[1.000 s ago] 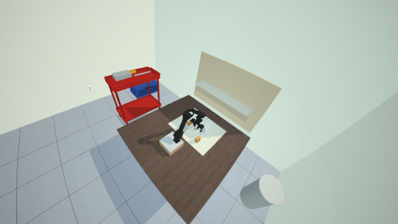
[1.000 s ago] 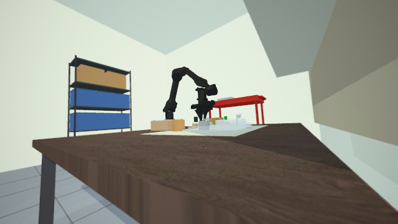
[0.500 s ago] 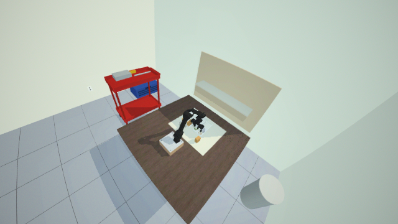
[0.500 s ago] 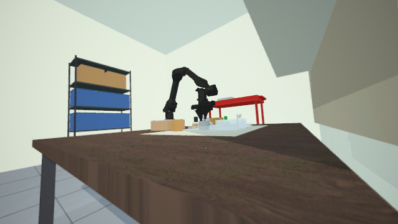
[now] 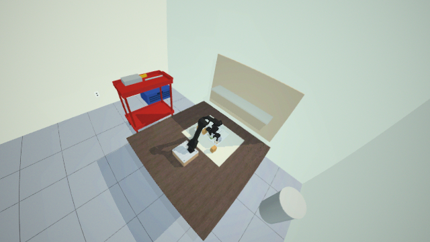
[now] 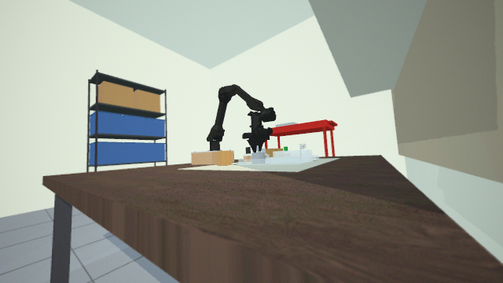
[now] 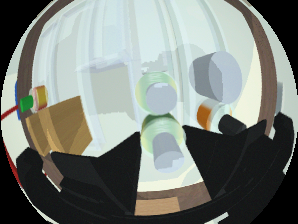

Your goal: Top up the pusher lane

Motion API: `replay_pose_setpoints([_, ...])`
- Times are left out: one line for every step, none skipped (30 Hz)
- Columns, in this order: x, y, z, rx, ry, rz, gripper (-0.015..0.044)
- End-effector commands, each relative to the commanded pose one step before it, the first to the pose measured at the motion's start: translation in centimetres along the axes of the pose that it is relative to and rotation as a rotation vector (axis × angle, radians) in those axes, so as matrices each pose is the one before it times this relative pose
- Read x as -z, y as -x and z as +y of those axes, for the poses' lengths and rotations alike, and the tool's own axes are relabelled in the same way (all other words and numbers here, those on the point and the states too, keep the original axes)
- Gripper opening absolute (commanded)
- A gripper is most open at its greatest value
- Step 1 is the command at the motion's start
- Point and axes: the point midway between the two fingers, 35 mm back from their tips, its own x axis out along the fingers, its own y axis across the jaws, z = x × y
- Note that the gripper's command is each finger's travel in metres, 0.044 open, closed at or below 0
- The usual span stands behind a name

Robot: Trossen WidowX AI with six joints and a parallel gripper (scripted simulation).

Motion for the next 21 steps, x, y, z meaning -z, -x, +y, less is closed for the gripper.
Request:
replay_pose_setpoints([-0.745,-0.129,-0.002,-0.00116,-0.0029,-0.03058,0.0000])
replay_pose_setpoints([0.004,-0.031,0.000,0.00000,0.0000,0.00000,0.0000])
replay_pose_setpoints([0.004,-0.031,0.000,0.00000,0.0000,0.00000,0.0000])
replay_pose_setpoints([0.004,-0.031,0.000,0.00000,0.0000,0.00000,0.0000])
replay_pose_setpoints([0.005,-0.031,0.000,0.00000,0.0000,0.00000,0.0000])
replay_pose_setpoints([0.005,-0.030,0.000,0.00000,0.0000,0.00000,0.0000])
replay_pose_setpoints([0.005,-0.030,0.000,0.00000,0.0000,0.00000,0.0000])
replay_pose_setpoints([0.005,-0.030,0.000,0.00000,0.0000,0.00001,0.0000])
replay_pose_setpoints([0.005,-0.030,0.000,0.00000,0.0000,0.00001,0.0000])
replay_pose_setpoints([0.005,-0.030,0.000,0.00000,0.0000,0.00001,0.0000])
replay_pose_setpoints([0.005,-0.030,0.000,0.00000,0.0000,0.00001,0.0000])
replay_pose_setpoints([0.005,-0.030,0.000,0.00000,0.0000,0.00001,0.0000])
replay_pose_setpoints([0.005,-0.030,0.000,0.00000,0.0000,0.00001,0.0000])
replay_pose_setpoints([0.005,-0.030,0.000,0.00000,0.0000,0.00001,0.0000])
replay_pose_setpoints([0.005,-0.030,0.000,0.00000,0.0000,0.00001,0.0000])
replay_pose_setpoints([0.005,-0.030,0.000,0.00000,0.0000,0.00001,0.0000])
replay_pose_setpoints([0.005,-0.030,0.000,0.00000,0.0000,0.00001,0.0000])
replay_pose_setpoints([0.005,-0.030,0.000,0.00000,0.0000,0.00001,0.0000])
replay_pose_setpoints([0.005,-0.030,0.000,0.00000,0.0000,0.00001,0.0000])
replay_pose_setpoints([0.005,-0.030,0.000,0.00000,0.0000,0.00001,0.0000])
replay_pose_setpoints([0.005,-0.030,0.000,0.00000,0.0000,0.00001,0.0000])
